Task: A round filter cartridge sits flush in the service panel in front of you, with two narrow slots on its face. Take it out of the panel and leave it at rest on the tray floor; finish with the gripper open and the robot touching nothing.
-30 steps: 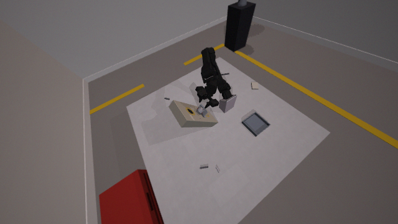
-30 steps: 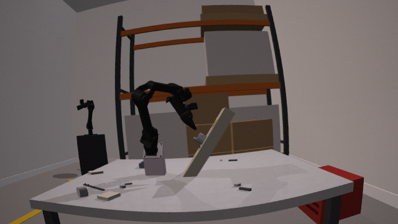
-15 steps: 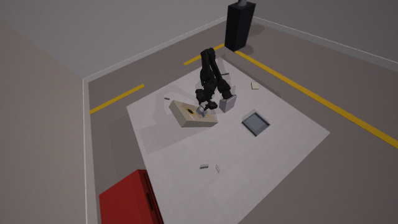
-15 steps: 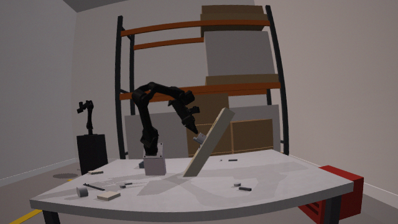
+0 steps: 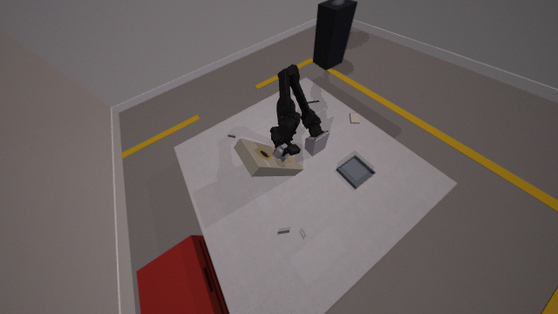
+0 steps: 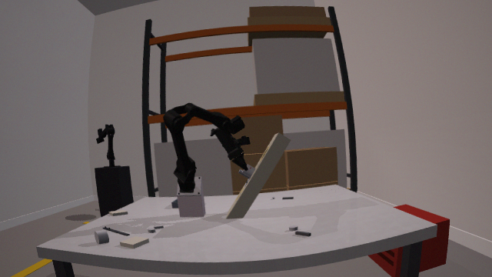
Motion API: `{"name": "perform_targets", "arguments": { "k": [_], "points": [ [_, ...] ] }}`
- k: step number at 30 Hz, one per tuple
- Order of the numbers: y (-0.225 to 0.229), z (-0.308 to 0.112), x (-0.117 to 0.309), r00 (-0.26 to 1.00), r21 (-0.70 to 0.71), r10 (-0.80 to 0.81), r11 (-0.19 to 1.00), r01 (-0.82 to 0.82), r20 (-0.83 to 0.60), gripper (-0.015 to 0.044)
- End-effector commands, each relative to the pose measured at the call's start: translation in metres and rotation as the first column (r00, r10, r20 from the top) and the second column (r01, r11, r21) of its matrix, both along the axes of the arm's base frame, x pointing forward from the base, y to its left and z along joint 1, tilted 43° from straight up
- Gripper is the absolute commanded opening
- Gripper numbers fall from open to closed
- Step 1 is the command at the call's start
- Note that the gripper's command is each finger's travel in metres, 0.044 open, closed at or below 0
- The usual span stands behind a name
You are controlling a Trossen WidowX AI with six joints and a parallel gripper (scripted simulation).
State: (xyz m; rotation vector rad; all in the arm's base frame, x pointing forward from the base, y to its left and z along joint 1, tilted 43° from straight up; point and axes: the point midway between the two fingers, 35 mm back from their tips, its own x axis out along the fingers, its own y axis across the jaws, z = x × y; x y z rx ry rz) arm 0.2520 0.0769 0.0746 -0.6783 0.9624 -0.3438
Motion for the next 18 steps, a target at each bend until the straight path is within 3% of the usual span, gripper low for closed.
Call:
{"name": "perform_targets", "arguments": {
  "k": [1, 4, 13, 18],
  "points": [
    [-0.0037, -0.0029, 0.0024, 1.0, -0.005, 0.002, 1.0, -0.002, -0.001, 0.0305],
    [-0.002, -0.0017, 0.0014, 1.0, 0.0, -0.001, 1.0, 0.001, 0.0, 0.0252],
    [-0.002, -0.0017, 0.0014, 1.0, 0.0, -0.001, 1.0, 0.001, 0.0, 0.0192],
    [-0.0007, -0.0003, 0.0026, 1.0, -0.001, -0.001, 1.0, 0.001, 0.0, 0.0061]
  ]
}}
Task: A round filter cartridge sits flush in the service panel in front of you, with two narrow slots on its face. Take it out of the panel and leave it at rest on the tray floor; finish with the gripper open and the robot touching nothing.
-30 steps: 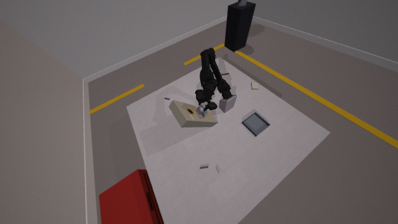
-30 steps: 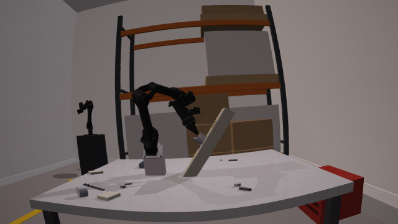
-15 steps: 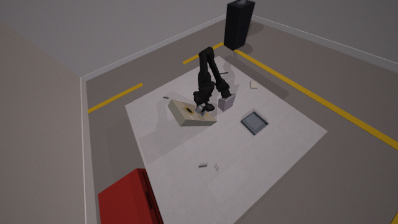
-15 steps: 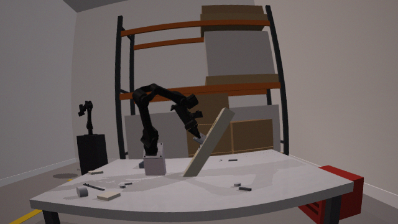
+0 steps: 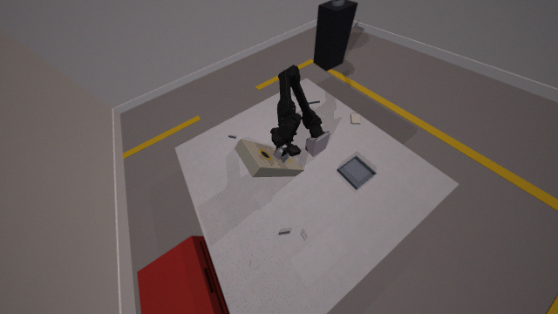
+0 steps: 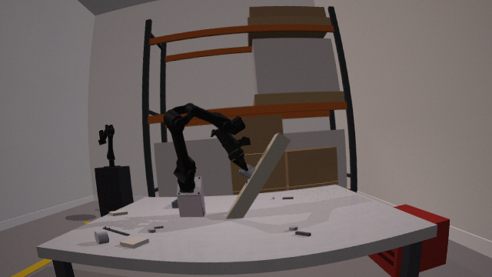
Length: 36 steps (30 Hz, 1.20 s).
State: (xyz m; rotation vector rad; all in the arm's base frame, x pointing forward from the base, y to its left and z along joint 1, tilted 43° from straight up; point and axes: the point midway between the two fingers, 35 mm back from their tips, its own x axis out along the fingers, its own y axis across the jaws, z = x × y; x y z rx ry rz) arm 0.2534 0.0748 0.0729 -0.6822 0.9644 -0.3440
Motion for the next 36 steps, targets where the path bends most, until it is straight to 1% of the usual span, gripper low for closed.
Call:
{"name": "perform_targets", "arguments": {
  "k": [1, 2, 3, 9, 26, 36],
  "points": [
    [0.003, 0.003, 0.003, 1.0, 0.002, -0.001, 1.0, 0.001, 0.002, 0.0035],
    [0.005, 0.005, 0.005, 1.0, 0.002, -0.001, 1.0, 0.001, 0.002, 0.0008],
    [0.007, 0.008, 0.007, 1.0, 0.002, -0.001, 1.0, 0.001, 0.002, 0.0],
    [0.017, 0.017, 0.012, 1.0, 0.003, 0.0, 1.0, 0.0, 0.0, 0.0],
    [0.067, 0.073, -0.032, 1.0, 0.002, 0.0, 1.0, 0.0, -0.004, 0.0],
    [0.097, 0.043, -0.029, 1.0, 0.006, 0.0, 1.0, 0.0, -0.004, 0.0]
  ]
}}
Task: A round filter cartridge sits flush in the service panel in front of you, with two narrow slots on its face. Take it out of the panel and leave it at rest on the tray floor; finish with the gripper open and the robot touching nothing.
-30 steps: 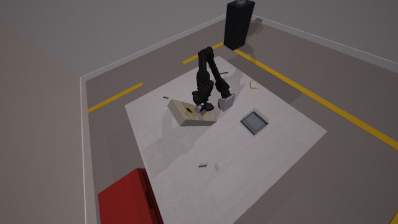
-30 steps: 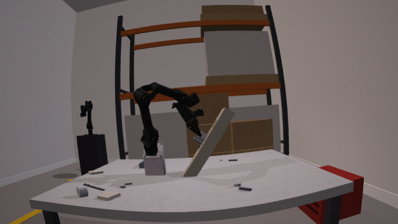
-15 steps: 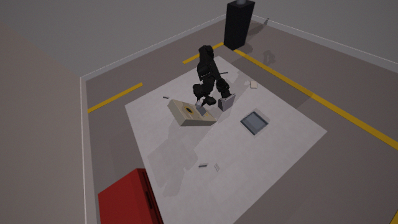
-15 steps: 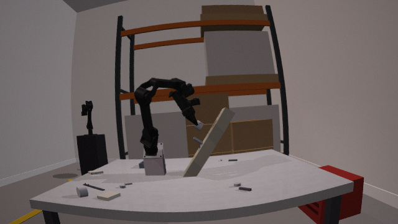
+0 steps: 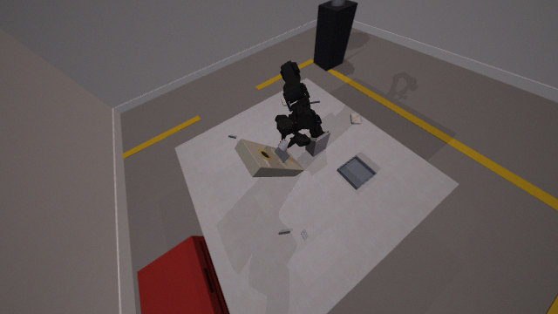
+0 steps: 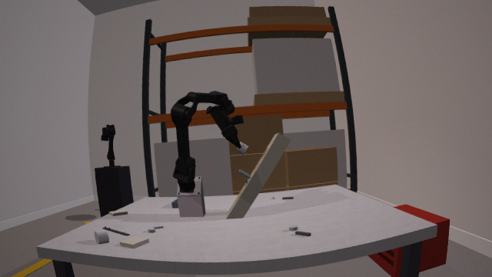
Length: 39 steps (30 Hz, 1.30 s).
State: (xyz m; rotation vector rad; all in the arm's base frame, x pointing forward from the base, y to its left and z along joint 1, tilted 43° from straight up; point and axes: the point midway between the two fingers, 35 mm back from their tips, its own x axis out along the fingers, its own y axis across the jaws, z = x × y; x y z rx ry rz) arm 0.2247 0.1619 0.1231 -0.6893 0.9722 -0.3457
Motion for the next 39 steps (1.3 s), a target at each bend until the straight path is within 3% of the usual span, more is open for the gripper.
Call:
{"name": "perform_targets", "arguments": {
  "k": [1, 12, 21, 29, 39],
  "points": [
    [0.014, -0.011, 0.0, 1.0, 0.013, 0.002, 1.0, -0.002, 0.005, 0.0],
    [0.034, -0.04, -0.002, 1.0, 0.002, 0.012, 1.0, -0.012, -0.012, 0.0],
    [0.069, -0.085, -0.036, 0.939, 0.023, 0.226, 0.973, -0.228, -0.26, 0.0],
    [0.1, -0.124, -0.075, 0.76, 0.103, 0.45, 0.882, -0.459, -0.469, 0.0],
    [0.132, -0.163, -0.126, 0.421, 0.266, 0.668, 0.677, -0.686, -0.614, 0.0]
  ]
}}
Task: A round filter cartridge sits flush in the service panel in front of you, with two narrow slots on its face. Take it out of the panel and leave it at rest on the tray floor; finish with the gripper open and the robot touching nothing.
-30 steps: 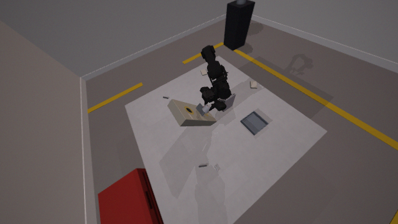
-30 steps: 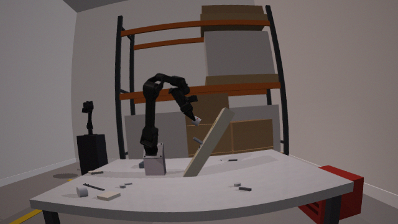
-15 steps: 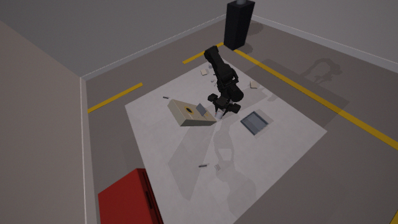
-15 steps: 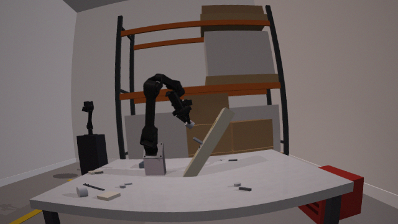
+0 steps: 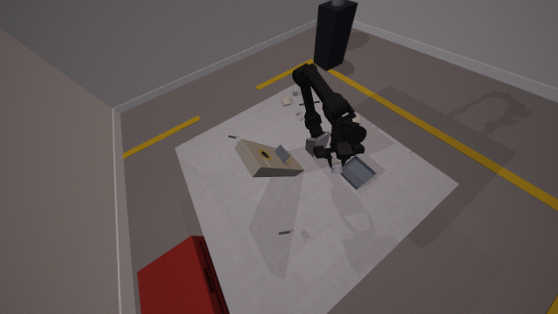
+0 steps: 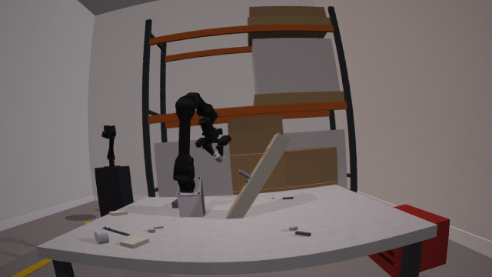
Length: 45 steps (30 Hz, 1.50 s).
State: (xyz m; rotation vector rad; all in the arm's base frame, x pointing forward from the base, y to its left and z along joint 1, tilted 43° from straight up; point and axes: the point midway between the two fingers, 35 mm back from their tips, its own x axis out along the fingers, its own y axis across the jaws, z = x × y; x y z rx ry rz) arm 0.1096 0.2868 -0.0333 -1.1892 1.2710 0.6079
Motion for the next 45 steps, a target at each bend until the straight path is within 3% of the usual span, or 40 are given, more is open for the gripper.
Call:
{"name": "perform_targets", "arguments": {
  "k": [1, 6, 15, 29, 45],
  "points": [
    [0.007, -0.007, -0.012, 0.995, 0.014, 0.079, 0.997, -0.079, -0.053, 0.0],
    [0.007, -0.011, -0.017, 0.994, 0.016, 0.093, 0.996, -0.092, -0.065, 0.0],
    [-0.007, -0.067, -0.087, 0.937, 0.05, 0.272, 0.962, -0.267, -0.221, 0.0],
    [-0.073, -0.128, -0.177, 0.738, 0.123, 0.506, 0.852, -0.509, -0.446, 0.0],
    [-0.102, -0.162, -0.18, 0.726, 0.128, 0.515, 0.845, -0.519, -0.457, 0.0]
  ]
}}
